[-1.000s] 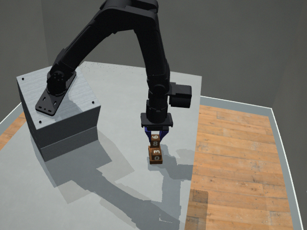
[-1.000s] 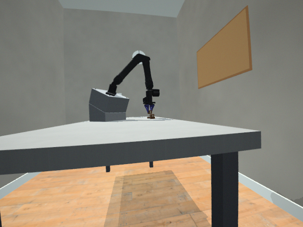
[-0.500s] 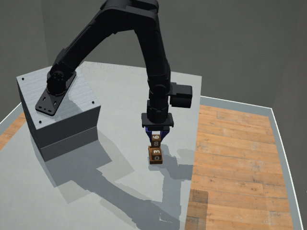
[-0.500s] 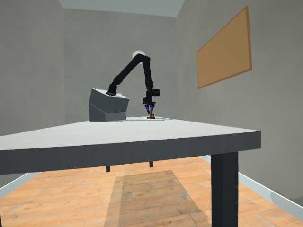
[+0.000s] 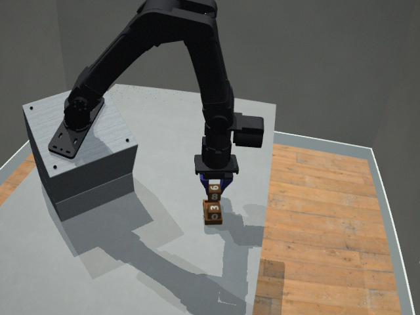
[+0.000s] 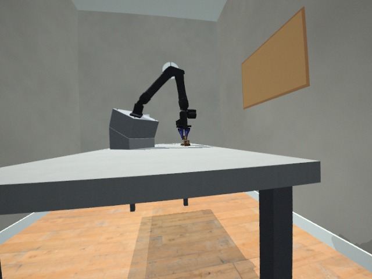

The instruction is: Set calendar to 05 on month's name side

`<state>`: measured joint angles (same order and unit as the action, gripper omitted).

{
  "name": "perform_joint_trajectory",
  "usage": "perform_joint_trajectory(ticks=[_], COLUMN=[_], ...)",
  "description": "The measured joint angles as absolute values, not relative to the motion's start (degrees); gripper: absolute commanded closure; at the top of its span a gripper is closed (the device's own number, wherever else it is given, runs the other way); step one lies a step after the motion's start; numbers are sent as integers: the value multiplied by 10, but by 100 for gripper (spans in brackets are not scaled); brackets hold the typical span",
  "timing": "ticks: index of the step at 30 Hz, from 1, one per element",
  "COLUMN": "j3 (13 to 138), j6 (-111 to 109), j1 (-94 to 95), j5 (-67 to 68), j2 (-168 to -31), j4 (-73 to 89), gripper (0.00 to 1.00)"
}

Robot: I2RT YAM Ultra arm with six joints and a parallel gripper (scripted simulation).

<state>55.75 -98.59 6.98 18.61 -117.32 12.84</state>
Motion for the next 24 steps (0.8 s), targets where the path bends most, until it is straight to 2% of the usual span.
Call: perform_joint_trajectory(ticks=[24], j3=[552], j6=[-987], j1=[70], j5=[186], j2=[-1171], j4=[127], gripper=[73])
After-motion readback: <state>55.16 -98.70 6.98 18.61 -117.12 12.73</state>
